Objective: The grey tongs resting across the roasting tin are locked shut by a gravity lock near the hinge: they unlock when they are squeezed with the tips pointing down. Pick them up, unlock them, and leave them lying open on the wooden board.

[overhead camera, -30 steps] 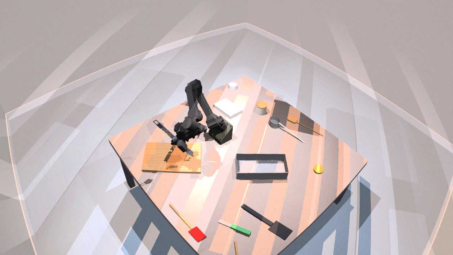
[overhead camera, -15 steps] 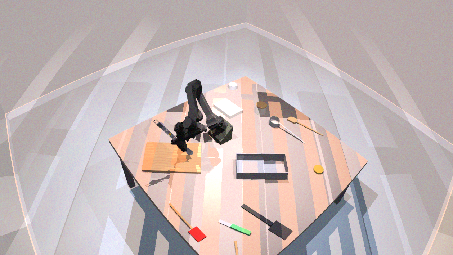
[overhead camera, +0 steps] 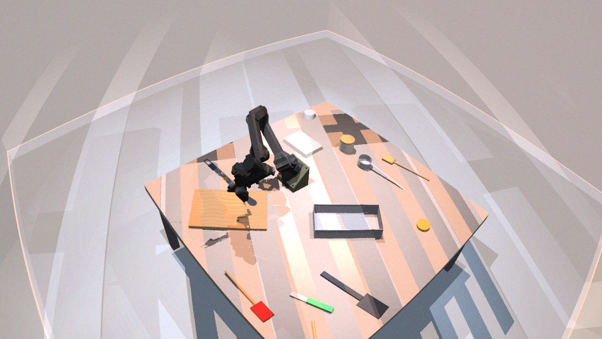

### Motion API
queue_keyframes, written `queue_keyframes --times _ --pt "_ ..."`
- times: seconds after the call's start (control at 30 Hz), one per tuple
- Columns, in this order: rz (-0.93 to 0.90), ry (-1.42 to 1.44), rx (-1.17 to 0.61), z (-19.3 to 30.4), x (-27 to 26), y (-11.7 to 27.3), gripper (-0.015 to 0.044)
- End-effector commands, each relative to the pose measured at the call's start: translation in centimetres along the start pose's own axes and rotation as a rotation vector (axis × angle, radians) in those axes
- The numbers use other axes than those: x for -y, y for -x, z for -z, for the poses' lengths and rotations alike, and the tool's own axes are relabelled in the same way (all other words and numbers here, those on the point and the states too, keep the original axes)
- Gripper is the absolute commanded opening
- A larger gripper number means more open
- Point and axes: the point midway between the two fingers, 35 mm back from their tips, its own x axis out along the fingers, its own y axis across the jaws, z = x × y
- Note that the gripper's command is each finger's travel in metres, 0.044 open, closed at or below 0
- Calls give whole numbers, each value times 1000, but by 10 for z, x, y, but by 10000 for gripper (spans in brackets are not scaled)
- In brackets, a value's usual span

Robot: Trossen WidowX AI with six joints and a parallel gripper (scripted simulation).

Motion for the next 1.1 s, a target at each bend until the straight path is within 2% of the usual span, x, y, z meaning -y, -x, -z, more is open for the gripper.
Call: queue_keyframes --times 0.0,0.5,1.07 --pt "7 0 4 -1 1 0 -150" --pt "-91 107 -114 -15 -27 -25 -150" --pt "-121 172 -422 -17 -28 -46 -150"
